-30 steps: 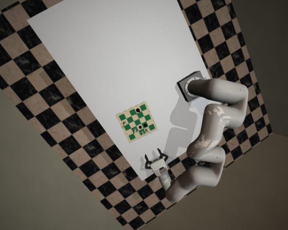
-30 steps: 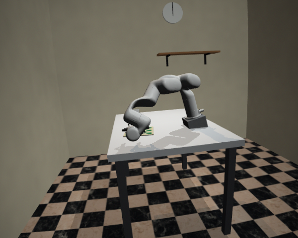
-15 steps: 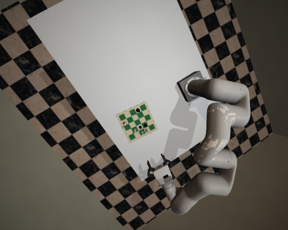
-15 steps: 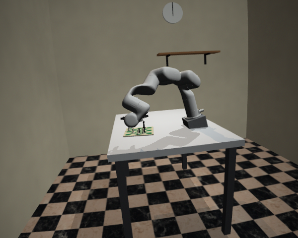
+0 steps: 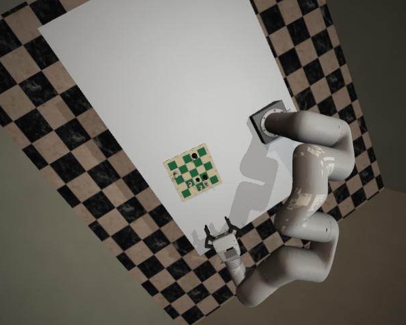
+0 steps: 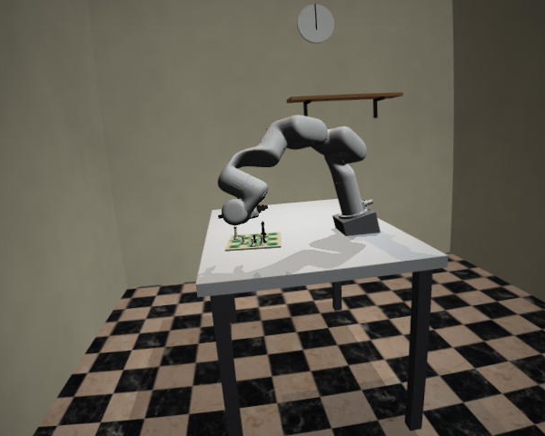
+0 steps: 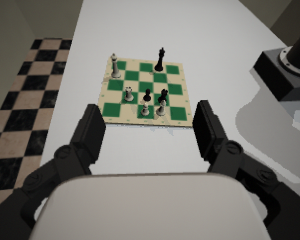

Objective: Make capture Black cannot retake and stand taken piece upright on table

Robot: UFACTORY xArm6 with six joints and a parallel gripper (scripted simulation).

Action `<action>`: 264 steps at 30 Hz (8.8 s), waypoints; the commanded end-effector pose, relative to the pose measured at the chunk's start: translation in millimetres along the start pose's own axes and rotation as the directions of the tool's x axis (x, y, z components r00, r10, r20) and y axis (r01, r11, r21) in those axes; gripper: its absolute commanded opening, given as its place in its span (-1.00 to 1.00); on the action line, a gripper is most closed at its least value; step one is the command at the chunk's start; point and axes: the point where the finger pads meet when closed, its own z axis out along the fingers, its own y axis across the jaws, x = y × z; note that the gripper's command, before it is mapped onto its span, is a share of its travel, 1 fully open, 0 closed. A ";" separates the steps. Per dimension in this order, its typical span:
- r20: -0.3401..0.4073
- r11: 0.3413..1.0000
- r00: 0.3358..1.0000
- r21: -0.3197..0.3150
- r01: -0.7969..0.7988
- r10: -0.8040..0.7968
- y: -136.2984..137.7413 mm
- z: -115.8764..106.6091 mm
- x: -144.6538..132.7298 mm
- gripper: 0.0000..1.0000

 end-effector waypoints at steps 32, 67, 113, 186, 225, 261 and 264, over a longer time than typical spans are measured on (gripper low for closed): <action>0.757 0.828 0.343 0.472 0.302 -0.556 28.4 122.6 10.1 1.00; 0.783 0.808 0.242 0.589 0.006 -0.573 50.3 155.1 20.1 1.00; 0.596 0.580 0.008 -0.778 -0.241 0.803 43.7 165.8 -23.4 -0.25; 0.596 0.580 0.008 -0.778 -0.242 0.803 37.6 173.4 -67.5 -0.25; 0.596 0.580 0.008 -0.778 -0.242 0.803 36.7 174.7 -74.6 -0.25; 0.596 0.580 0.008 -0.778 -0.242 0.803 35.3 174.2 -74.4 -0.25; 0.596 0.580 0.008 -0.778 -0.242 0.803 35.3 174.2 -74.4 -0.25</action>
